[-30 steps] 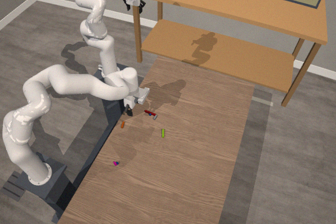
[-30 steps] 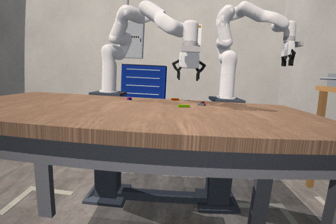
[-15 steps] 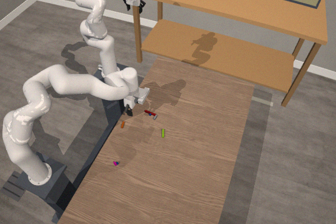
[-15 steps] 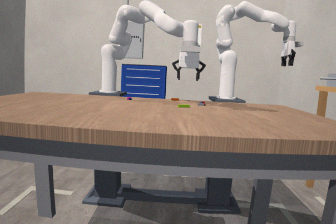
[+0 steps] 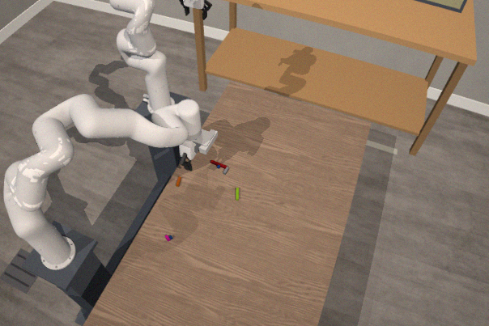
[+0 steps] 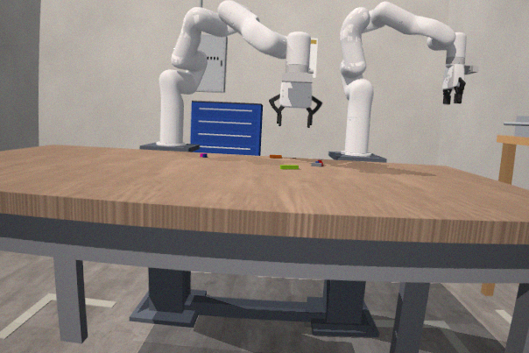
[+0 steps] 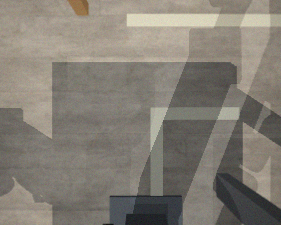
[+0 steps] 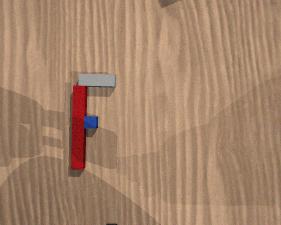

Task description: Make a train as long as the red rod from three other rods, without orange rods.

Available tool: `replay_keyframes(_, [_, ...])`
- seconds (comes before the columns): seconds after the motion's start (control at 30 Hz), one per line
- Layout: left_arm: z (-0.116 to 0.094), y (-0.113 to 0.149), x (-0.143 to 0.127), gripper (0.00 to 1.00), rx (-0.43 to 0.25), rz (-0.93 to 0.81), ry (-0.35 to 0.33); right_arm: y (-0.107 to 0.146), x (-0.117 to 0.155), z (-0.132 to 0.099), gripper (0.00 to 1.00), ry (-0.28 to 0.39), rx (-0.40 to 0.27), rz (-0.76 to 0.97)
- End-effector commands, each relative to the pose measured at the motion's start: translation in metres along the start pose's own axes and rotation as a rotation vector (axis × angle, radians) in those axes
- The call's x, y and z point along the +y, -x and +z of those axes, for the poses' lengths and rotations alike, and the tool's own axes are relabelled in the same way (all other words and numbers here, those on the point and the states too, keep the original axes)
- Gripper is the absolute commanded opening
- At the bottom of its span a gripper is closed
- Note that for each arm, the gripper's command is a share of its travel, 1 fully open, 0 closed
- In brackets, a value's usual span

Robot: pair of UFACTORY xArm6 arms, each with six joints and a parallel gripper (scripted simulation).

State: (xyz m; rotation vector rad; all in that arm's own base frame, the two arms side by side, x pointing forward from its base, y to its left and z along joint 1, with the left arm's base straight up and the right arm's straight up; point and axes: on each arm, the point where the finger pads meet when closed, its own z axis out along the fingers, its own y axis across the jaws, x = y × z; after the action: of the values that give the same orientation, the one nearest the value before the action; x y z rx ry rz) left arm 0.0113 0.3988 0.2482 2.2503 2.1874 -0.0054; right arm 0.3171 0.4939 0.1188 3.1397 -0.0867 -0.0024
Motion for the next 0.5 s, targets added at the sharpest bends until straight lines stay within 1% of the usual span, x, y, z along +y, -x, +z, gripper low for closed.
replay_keyframes(0.0, [-0.002,-0.001,0.000,1.00,0.005,0.000,0.000,-0.004,0.009,-0.001,1.00,-0.006,0.004,0.085])
replay_keyframes(0.07, [-0.002,-0.001,0.000,1.00,0.005,0.000,0.000,-0.008,0.023,0.001,1.00,-0.007,0.004,0.205])
replay_keyframes(0.47, [-0.002,-0.001,0.000,1.00,0.005,0.000,0.000,-0.017,0.069,0.009,1.00,-0.007,0.003,0.574])
